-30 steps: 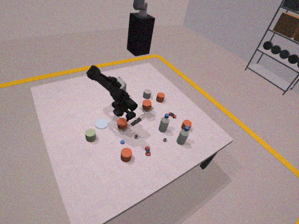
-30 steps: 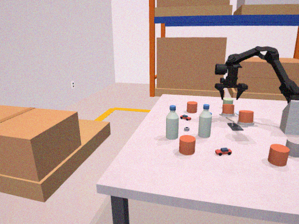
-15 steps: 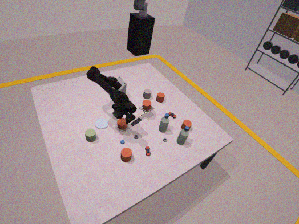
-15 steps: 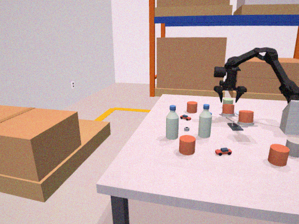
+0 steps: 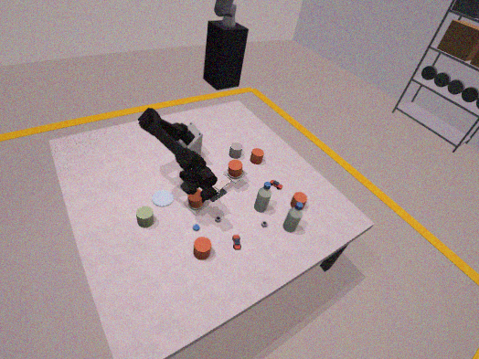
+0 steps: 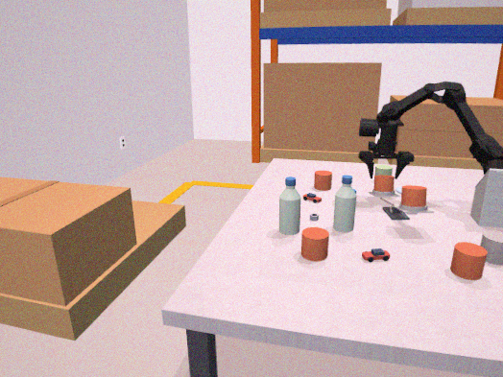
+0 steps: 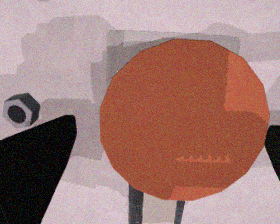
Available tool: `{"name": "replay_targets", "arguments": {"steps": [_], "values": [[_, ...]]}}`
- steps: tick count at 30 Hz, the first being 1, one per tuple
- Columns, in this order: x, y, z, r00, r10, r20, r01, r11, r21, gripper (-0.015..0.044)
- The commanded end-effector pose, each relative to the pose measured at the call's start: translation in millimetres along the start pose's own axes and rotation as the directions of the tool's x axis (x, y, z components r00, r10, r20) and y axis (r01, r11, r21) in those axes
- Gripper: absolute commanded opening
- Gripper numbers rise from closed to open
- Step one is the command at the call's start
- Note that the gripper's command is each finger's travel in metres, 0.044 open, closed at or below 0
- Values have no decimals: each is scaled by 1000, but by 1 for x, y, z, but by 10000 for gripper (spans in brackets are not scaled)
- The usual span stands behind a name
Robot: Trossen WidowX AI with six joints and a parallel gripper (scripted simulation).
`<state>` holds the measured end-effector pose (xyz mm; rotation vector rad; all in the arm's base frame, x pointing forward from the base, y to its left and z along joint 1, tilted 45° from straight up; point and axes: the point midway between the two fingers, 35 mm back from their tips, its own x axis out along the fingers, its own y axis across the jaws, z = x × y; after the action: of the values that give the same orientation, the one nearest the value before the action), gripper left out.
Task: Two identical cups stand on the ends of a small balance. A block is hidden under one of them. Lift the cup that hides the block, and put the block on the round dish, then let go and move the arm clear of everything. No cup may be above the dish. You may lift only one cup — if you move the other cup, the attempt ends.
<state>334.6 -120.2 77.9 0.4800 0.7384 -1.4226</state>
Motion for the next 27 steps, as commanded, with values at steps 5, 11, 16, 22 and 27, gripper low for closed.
{"name": "replay_targets", "arguments": {"steps": [5,11,16,22,27], "values": [[15,-2,-1,1000,-7,-2,7,1000,-6,440],[25,-3,-1,1000,-7,-1,7,1000,-6,440],[33,-4,0,1000,-7,0,7,1000,-6,440],[37,-4,0,1000,-7,1,7,1000,-7,387],[37,-4,0,1000,-7,1,7,1000,-7,335]]}}
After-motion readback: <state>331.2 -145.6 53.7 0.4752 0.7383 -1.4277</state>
